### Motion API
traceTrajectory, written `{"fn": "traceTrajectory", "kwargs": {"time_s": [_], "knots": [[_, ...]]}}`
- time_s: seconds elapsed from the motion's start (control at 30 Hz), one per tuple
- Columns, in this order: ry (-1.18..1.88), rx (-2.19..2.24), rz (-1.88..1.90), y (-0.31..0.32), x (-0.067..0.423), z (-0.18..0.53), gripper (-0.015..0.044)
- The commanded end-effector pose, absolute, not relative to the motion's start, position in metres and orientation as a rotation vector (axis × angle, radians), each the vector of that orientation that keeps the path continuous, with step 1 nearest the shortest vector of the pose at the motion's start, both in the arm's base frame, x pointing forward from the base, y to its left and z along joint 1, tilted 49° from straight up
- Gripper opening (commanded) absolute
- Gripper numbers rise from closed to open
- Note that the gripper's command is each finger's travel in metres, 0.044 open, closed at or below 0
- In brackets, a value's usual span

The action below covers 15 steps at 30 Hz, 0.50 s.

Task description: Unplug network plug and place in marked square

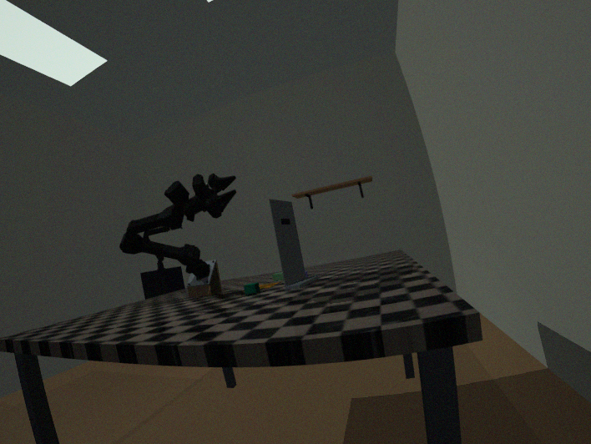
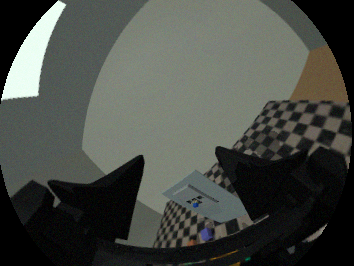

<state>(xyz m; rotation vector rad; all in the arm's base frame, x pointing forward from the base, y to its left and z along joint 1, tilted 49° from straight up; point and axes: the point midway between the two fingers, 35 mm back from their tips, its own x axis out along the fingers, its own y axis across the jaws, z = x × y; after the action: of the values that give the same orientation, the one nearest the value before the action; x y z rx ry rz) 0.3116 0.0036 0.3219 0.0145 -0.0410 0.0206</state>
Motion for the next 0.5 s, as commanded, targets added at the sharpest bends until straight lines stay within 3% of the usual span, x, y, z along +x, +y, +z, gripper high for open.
{"fn": "traceTrajectory", "kwargs": {"time_s": [0.0,0.27,0.47], "knots": [[-0.040,0.018,0.020,0.004,0.312,0.321,0.0374],[-0.015,0.153,-0.009,0.002,0.335,0.282,0.0164],[0.003,0.263,-0.035,0.000,0.346,0.248,0.0156]]}}
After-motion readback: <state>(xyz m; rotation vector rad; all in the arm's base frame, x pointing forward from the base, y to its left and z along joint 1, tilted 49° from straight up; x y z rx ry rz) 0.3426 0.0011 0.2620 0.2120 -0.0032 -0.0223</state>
